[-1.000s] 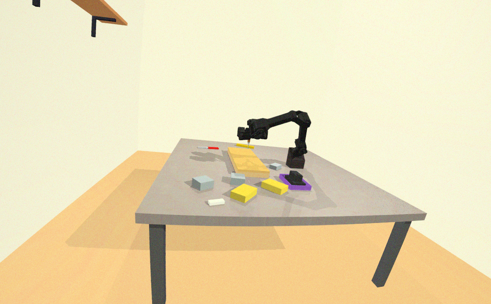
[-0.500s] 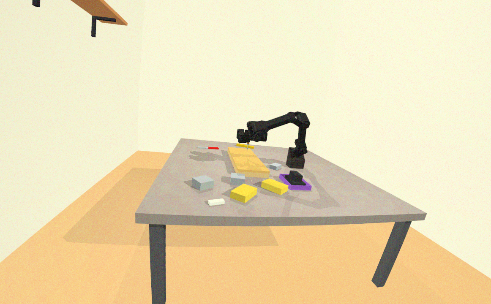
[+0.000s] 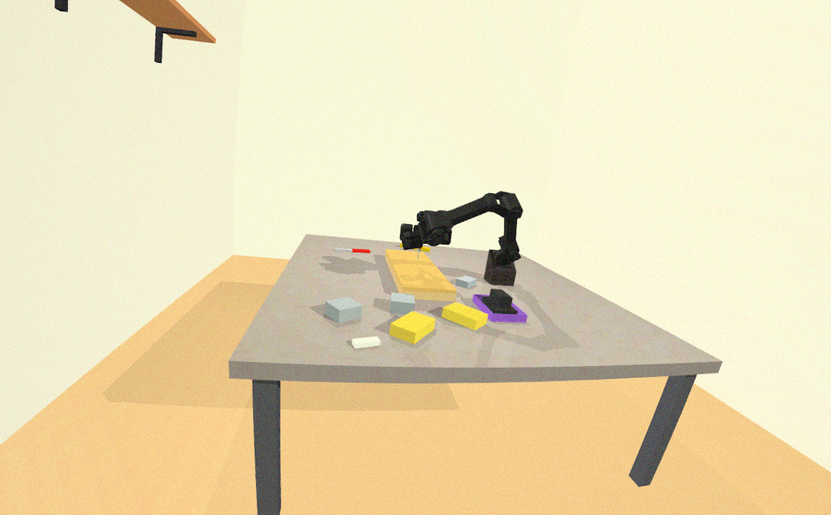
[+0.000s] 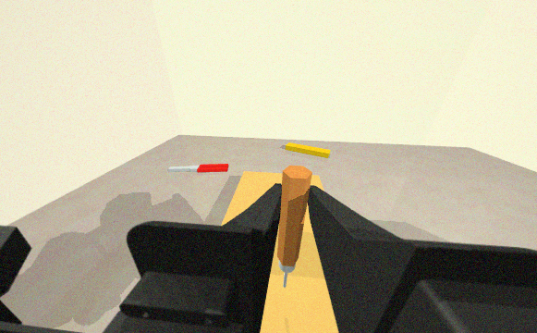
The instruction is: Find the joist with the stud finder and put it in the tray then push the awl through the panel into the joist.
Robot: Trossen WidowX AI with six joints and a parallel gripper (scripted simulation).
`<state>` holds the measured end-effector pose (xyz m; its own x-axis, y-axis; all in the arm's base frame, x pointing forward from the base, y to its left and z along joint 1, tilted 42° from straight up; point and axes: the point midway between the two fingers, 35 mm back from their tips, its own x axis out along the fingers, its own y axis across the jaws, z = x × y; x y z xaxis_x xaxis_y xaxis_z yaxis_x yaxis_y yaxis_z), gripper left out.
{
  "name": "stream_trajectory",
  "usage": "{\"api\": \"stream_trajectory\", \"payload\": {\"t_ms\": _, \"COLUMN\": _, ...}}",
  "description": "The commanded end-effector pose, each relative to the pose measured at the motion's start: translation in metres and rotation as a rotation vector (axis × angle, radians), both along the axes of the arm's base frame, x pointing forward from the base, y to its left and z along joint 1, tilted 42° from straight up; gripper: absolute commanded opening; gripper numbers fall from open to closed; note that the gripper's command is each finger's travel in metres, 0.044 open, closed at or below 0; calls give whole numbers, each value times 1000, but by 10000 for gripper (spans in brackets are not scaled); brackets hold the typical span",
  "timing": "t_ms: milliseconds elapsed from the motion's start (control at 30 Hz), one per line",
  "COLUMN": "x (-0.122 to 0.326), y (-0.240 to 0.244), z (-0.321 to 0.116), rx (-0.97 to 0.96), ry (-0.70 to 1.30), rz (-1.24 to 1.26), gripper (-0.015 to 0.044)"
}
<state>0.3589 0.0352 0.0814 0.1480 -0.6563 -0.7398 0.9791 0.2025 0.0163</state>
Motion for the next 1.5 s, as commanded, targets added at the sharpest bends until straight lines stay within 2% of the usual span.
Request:
{"api": "stream_trajectory", "payload": {"t_ms": 0, "x": -1, "y": 4, "z": -5, "rx": -1, "ry": -2, "rz": -2, "gripper": 0}}
{"api": "stream_trajectory", "payload": {"t_ms": 800, "x": -6, "y": 26, "z": -30, "rx": 0, "ry": -1, "rz": -2, "gripper": 0}}
{"api": "stream_trajectory", "payload": {"t_ms": 1467, "x": -6, "y": 27, "z": -31, "rx": 0, "ry": -1, "rz": -2, "gripper": 0}}
